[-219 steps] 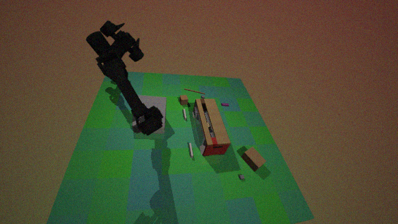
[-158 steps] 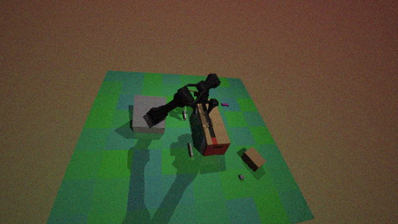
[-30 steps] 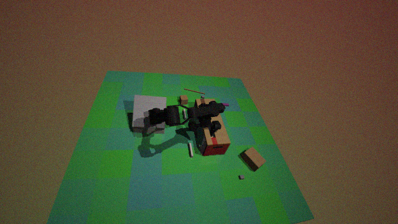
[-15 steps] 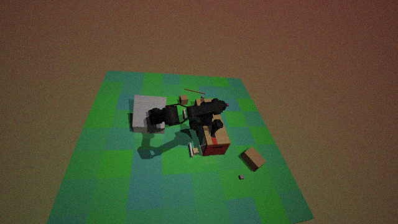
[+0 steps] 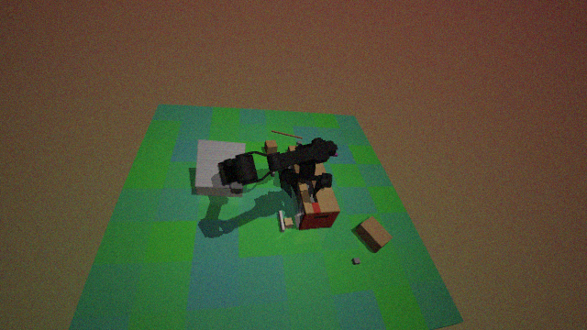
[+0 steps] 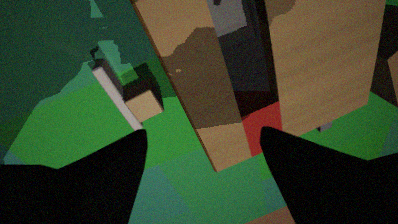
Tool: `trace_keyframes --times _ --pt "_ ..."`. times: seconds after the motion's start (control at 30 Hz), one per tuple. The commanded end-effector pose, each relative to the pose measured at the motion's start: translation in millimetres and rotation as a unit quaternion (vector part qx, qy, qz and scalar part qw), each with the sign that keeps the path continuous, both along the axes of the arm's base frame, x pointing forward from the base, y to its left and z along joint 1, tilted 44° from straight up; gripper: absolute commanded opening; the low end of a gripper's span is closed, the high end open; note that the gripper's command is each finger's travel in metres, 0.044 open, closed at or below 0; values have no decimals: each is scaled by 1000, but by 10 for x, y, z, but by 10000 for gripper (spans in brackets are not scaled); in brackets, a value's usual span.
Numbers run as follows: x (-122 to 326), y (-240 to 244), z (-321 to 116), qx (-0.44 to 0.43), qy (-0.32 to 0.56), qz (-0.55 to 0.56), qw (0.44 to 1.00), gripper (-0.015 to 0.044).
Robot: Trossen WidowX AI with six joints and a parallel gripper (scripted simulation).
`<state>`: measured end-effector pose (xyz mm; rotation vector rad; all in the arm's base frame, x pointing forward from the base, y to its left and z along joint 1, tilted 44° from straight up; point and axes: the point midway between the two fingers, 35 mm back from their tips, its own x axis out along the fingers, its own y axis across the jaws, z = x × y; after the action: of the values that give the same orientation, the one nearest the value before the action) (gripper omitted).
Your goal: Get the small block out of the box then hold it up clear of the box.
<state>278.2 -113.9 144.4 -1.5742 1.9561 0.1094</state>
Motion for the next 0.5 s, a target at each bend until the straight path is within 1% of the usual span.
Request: trace_keyframes --times 0.0,0.07,0.13,0.2,0.27,0.3,0.47 --pt "-74 -40 43 6 -226 -129 966 285" --pt "-107 -56 65 7 -322 -189 928 285" --pt "-139 -69 85 8 -413 -248 876 285" --pt "-169 -81 106 10 -497 -304 812 285" --pt "-197 -93 126 11 -573 -358 737 285" --pt "-211 -98 136 12 -605 -383 698 285" --pt "-262 -119 175 18 -686 -448 573 285"
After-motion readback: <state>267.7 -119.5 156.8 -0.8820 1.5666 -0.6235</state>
